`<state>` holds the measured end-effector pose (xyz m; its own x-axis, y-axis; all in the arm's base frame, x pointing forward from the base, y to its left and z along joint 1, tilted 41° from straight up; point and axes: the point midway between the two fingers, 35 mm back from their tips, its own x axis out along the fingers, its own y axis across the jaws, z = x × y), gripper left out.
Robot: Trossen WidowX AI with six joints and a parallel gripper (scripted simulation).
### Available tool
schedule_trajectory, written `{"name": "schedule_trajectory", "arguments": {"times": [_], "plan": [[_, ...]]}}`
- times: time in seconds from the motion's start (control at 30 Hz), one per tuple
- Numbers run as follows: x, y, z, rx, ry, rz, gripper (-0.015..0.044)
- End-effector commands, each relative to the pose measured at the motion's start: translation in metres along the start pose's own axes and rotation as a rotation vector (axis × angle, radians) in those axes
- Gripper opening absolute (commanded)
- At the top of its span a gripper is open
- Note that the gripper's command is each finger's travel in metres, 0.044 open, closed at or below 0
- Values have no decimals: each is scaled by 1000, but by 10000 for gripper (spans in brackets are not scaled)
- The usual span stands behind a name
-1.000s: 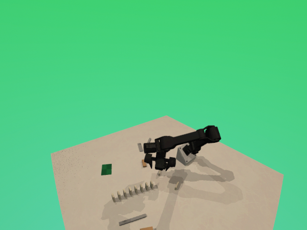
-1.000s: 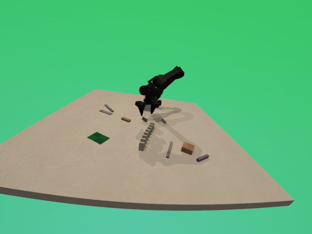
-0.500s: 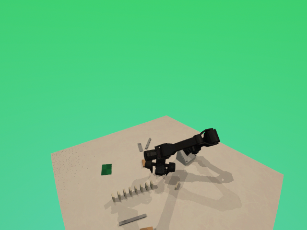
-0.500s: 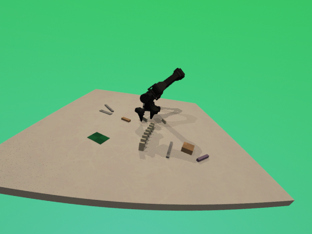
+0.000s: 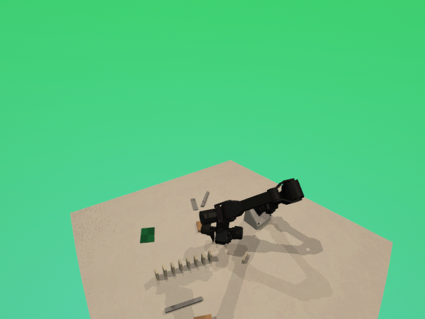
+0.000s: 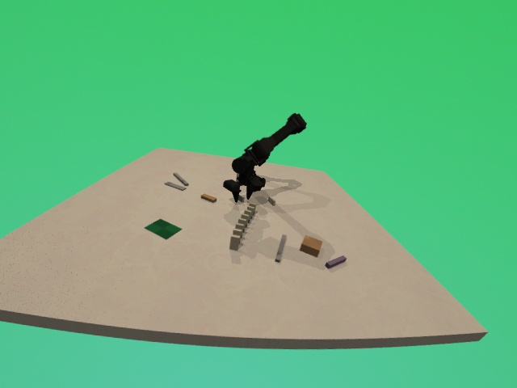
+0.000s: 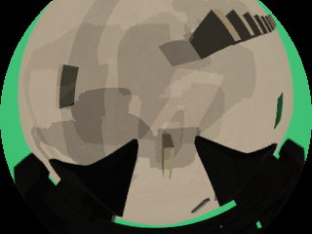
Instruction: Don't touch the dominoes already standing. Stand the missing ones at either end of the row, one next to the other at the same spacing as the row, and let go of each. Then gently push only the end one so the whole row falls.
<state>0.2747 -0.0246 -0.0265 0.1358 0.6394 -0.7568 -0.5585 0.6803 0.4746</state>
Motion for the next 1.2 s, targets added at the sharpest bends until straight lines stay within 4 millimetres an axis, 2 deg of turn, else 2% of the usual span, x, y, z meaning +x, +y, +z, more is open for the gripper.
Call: {"name": "schedule_trajectory", "arguments": {"times": [0.0,0.27,0.53,0.6,0.97,1.03,1.17], "plan": [[1,1,1,2,-4,3,230],[1,1,1,2,-4,3,26],[-1,0,1,2,-3,3,26],[-16,-1,1,2,-3,3,26],[-147,-10,3,3,1,0,26],[-155,-10,3,3,1,0,26],[-156,-11,9,49,3,-3,26]]}}
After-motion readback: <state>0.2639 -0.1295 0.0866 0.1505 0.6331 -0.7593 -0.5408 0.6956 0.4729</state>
